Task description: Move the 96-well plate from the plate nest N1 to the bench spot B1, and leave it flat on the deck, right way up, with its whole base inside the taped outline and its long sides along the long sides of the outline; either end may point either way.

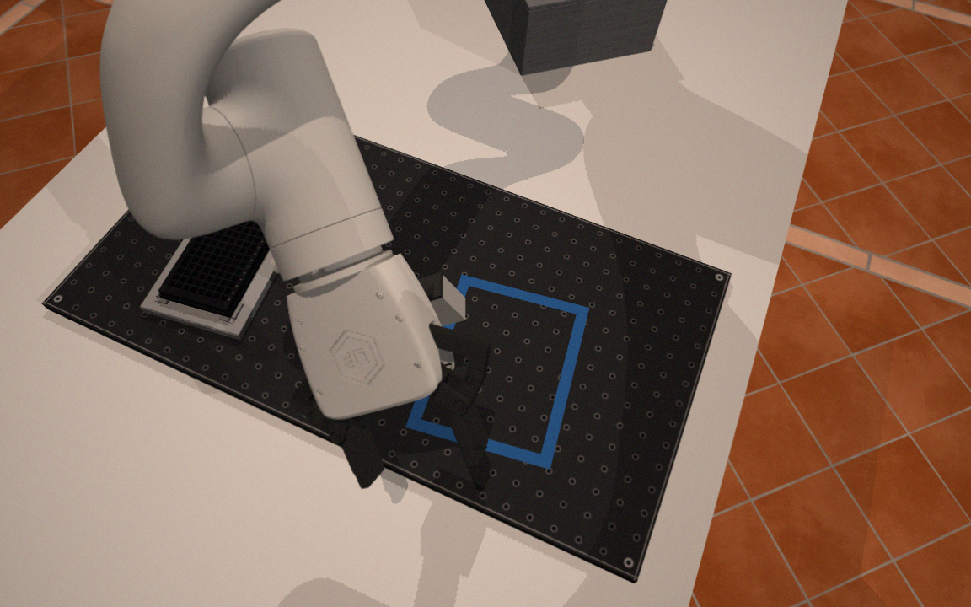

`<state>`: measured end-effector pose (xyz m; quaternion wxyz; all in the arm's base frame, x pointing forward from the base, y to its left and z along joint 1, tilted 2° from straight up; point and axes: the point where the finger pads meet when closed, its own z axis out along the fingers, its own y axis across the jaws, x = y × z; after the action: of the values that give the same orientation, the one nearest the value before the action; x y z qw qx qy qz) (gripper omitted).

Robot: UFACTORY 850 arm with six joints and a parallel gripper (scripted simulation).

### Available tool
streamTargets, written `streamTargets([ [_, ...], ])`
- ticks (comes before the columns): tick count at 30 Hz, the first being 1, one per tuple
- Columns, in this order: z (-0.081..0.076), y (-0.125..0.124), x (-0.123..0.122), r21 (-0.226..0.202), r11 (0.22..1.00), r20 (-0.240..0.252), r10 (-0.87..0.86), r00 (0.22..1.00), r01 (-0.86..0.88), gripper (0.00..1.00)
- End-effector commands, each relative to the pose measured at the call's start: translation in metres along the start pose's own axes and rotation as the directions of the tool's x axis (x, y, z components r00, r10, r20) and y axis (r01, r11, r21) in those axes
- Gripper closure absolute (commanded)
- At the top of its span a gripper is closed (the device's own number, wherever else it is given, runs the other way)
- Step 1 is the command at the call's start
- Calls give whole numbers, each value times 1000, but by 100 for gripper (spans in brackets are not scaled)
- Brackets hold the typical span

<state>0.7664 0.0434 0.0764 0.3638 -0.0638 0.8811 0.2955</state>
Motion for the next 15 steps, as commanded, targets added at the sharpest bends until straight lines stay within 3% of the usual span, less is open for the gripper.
streamTargets([
  [1, -6, -3, 8, -10, 996, -37, -92, 995, 92, 0],
  [15, -29, -19, 38, -96, 880, -174, -475, 862, 466, 0],
])
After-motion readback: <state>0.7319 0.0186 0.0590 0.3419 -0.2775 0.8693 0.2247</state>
